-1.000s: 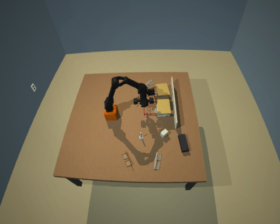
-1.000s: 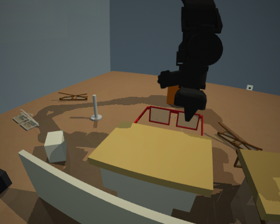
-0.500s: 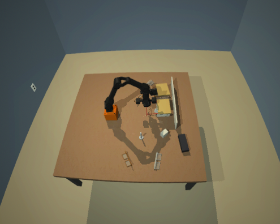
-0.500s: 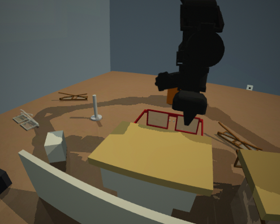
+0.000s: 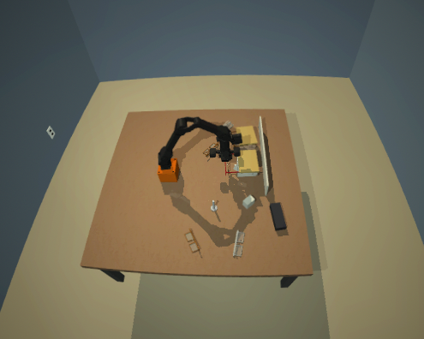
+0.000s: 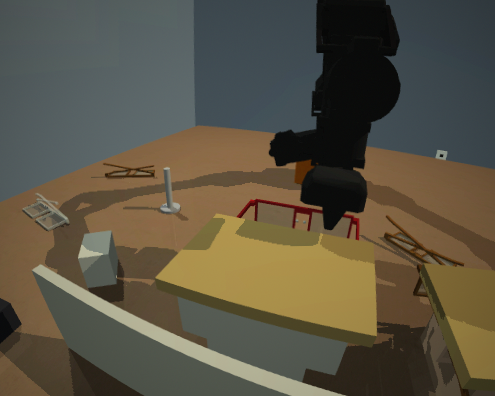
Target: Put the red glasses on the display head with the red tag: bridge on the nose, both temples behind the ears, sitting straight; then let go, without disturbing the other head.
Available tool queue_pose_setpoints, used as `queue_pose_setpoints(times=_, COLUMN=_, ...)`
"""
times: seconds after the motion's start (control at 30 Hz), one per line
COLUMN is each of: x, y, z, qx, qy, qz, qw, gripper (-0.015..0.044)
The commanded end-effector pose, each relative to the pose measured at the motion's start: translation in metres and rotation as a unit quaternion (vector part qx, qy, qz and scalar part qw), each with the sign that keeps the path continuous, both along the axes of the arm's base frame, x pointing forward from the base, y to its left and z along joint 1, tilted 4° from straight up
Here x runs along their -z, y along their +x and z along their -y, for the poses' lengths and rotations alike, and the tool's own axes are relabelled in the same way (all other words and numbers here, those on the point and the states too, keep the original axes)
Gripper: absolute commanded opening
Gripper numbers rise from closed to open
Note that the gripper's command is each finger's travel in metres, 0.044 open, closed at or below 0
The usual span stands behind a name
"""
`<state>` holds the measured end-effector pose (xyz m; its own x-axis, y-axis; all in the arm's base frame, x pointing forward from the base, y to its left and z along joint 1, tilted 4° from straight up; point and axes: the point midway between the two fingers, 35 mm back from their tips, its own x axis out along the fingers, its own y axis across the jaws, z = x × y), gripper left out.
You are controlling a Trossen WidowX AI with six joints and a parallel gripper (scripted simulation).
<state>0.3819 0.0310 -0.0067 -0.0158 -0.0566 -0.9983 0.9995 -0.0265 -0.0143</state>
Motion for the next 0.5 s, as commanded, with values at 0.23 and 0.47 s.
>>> queue_pose_setpoints(times=0.23, x=0.0, y=0.017, z=0.001, qx=-0.001, qy=0.0, qz=-0.001, qw=1.0, gripper=0.0)
queue_pose_setpoints(times=0.47, x=0.001, y=0.026, z=0.001, qx=-0.001, qy=0.0, qz=0.0, qw=1.0, gripper=0.0)
